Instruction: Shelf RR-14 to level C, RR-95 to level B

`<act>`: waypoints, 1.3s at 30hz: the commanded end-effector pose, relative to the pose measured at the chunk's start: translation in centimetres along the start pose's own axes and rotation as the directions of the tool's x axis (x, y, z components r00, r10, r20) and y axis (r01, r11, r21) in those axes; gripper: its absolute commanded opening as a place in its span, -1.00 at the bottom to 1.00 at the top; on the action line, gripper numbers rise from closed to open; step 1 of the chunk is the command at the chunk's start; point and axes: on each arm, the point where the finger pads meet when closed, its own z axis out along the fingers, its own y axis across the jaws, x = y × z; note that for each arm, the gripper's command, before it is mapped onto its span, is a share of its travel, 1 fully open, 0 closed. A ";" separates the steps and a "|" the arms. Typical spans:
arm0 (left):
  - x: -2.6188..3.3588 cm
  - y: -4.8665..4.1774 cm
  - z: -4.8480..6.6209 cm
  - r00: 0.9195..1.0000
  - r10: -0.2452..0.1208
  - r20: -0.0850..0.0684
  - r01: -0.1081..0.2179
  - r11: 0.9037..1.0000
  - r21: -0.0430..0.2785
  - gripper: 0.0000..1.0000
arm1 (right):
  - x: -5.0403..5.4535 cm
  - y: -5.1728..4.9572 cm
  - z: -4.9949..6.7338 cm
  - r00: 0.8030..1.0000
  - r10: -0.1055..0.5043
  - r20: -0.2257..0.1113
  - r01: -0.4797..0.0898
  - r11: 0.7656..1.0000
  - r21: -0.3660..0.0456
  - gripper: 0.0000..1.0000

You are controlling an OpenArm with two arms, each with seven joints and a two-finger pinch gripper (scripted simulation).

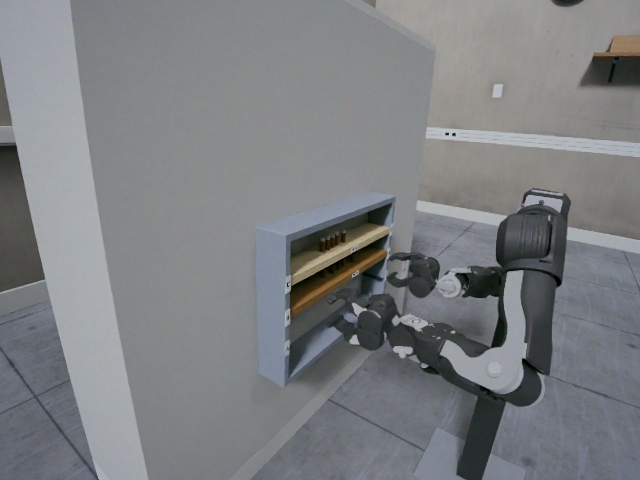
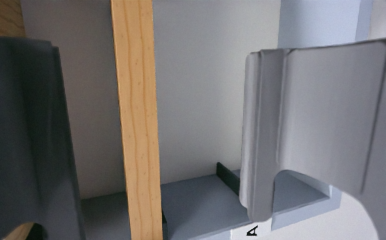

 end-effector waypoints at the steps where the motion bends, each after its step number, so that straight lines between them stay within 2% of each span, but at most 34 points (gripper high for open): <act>1: -0.13 -0.40 0.0 1.000 0.004 0.005 -0.004 1.000 0.015 -0.33 | -0.1 0.1 0.0 1.000 0.000 0.004 0.000 1.000 0.001 -0.33; 39: -0.13 -0.39 -1.1 1.000 0.004 0.005 -0.004 1.000 0.015 0.44 | -0.1 0.1 -1.1 1.000 0.000 0.004 0.000 1.000 0.001 0.44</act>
